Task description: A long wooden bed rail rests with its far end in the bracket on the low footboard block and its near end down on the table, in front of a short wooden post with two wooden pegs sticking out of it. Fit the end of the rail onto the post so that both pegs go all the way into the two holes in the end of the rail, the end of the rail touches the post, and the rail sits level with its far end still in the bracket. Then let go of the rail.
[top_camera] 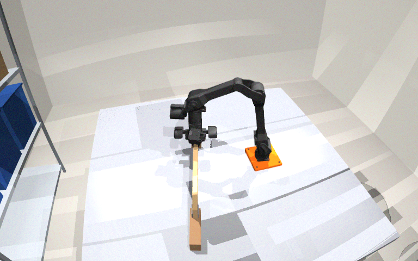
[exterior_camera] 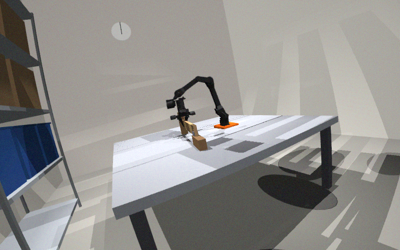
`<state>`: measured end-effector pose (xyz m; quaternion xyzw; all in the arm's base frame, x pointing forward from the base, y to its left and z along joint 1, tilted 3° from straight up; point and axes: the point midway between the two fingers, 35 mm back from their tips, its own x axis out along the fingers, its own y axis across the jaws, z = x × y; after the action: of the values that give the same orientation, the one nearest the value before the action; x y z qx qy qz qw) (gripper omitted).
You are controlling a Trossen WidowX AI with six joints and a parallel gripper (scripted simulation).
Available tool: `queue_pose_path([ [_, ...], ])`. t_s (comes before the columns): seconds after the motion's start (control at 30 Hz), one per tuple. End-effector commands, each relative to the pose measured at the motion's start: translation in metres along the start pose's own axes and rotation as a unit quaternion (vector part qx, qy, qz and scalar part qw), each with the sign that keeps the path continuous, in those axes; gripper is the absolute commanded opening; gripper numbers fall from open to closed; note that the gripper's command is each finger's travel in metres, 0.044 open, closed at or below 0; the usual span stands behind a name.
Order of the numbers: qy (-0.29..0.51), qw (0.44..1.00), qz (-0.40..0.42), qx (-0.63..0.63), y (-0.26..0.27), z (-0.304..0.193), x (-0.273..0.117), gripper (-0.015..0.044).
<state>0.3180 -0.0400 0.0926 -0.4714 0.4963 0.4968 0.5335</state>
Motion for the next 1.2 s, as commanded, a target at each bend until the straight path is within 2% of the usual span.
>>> queue_pose_path([
  [0.0, 0.003, 1.000, -0.004, 0.001, -0.0006, 0.0020, -0.0030, 0.0000],
  [1.17, 0.003, 1.000, -0.004, 0.001, -0.0006, 0.0021, 0.0001, 0.0000],
])
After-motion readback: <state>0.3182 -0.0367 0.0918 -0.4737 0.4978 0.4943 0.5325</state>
